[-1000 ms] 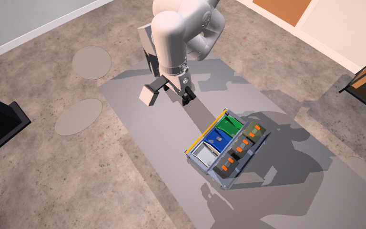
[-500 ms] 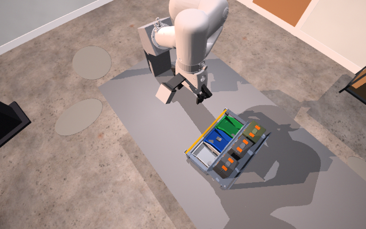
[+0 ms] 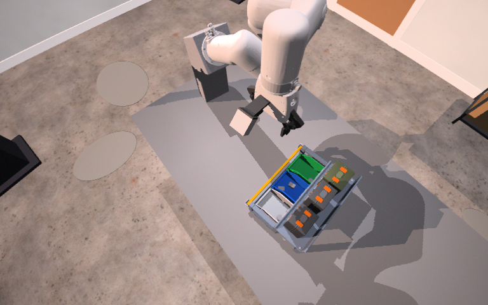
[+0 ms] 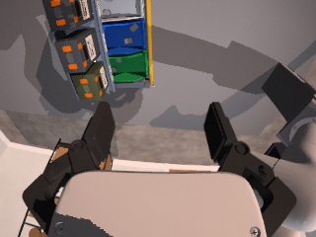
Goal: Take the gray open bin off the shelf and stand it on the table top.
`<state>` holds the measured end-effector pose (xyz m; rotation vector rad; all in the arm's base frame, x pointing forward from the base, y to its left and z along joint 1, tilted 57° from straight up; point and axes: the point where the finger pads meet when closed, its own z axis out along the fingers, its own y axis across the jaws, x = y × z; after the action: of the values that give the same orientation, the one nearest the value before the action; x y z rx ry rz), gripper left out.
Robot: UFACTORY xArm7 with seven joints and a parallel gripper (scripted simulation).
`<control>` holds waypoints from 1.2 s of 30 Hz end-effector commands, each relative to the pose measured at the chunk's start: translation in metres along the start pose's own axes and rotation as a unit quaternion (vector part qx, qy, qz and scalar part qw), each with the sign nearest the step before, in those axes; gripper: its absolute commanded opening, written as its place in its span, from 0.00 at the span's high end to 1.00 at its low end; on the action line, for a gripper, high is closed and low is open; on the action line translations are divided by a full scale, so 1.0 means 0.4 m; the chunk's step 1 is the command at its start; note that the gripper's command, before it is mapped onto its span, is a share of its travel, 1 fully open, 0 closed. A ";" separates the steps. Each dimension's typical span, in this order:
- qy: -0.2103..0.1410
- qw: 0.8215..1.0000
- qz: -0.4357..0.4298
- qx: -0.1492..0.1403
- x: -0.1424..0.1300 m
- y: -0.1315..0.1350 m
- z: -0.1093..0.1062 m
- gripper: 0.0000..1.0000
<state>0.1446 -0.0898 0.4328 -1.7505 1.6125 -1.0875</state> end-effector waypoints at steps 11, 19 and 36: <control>0.001 1.000 0.000 0.001 -0.105 -0.090 -0.003 0.00; 0.001 1.000 0.000 0.001 -0.105 -0.090 -0.003 0.00; 0.001 1.000 -0.001 0.002 -0.149 -0.127 -0.004 0.00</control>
<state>0.1741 -0.0235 0.4611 -1.7501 1.6124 -1.0873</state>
